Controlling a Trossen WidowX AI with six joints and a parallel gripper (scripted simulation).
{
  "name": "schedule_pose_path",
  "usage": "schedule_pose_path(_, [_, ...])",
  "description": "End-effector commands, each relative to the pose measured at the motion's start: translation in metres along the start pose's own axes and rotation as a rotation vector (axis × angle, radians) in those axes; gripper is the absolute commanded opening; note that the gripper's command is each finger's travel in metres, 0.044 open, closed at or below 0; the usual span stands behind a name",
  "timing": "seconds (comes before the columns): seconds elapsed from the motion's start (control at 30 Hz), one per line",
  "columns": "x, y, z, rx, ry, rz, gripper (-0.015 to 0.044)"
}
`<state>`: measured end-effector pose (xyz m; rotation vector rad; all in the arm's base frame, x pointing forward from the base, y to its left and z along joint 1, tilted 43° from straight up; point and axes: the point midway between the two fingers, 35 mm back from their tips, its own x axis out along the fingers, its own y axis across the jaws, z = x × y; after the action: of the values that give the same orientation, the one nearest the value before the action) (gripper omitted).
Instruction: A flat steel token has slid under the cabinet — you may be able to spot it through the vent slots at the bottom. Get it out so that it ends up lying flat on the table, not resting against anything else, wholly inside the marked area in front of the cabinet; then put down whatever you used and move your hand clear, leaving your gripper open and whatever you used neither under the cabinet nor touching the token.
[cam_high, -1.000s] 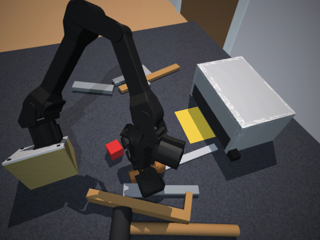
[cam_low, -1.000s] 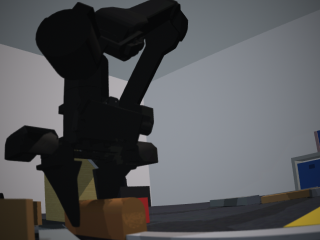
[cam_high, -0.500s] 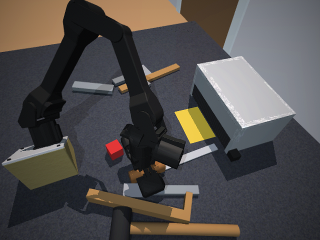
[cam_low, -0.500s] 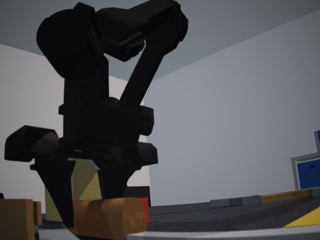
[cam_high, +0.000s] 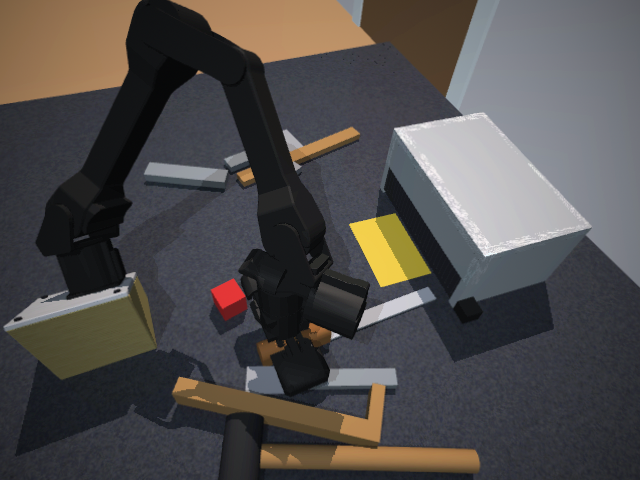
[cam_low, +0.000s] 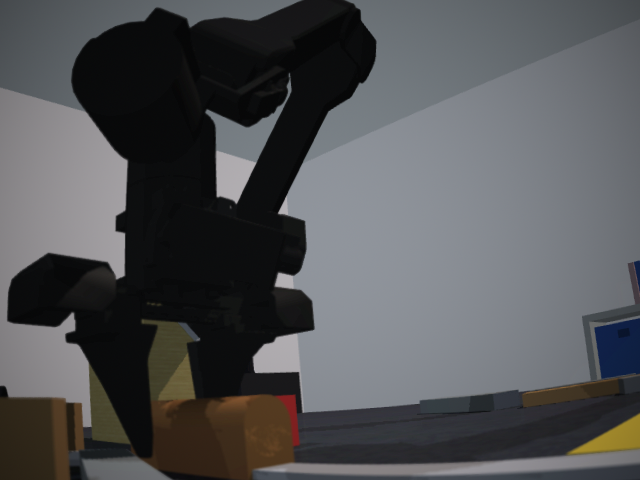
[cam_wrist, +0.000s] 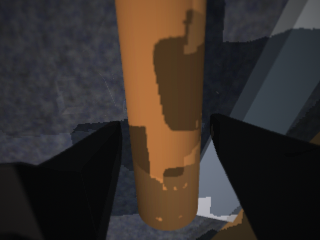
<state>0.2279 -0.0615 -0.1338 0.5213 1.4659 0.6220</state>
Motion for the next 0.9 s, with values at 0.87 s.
schedule_pose_path(0.87, [-0.0004, 0.0004, 0.0079, -0.018, 0.000, 0.002, 0.0000])
